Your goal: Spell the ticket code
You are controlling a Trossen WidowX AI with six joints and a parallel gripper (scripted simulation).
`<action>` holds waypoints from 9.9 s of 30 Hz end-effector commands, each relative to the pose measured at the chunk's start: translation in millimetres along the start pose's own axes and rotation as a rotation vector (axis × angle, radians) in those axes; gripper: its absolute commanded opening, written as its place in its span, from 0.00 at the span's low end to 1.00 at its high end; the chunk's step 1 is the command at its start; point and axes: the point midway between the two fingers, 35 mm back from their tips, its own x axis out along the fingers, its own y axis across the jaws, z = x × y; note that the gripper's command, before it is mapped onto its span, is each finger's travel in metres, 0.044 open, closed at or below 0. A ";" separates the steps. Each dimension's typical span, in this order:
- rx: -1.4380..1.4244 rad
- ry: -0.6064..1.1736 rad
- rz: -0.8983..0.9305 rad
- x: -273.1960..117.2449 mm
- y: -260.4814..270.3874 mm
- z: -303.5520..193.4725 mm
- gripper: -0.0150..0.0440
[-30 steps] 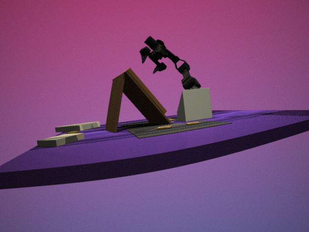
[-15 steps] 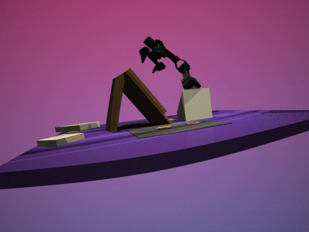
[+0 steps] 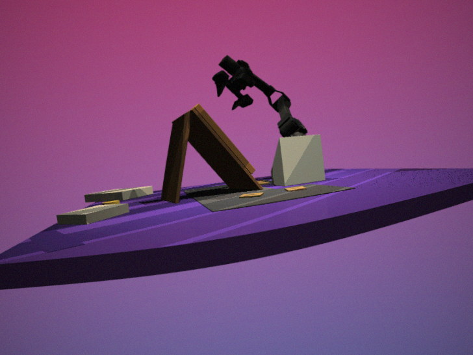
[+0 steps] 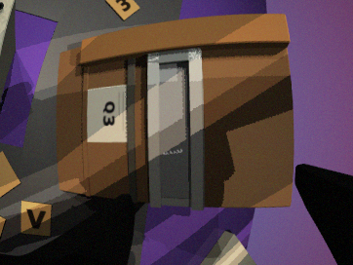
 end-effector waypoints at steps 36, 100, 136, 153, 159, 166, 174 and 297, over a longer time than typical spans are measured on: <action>0.680 0.359 0.630 282.4 131.8 290.6 0.83; 0.680 0.361 0.629 322.9 166.0 287.6 0.80; 0.680 0.360 0.630 311.2 155.0 289.1 0.25; 0.680 0.360 0.630 303.7 147.4 289.4 0.25; 0.680 0.360 0.630 301.0 144.8 289.6 0.25; 0.716 0.334 0.614 299.0 134.7 290.5 0.25; 0.844 0.240 0.581 286.7 98.7 291.2 0.25; 1.663 0.077 -0.441 90.1 68.2 -185.3 0.25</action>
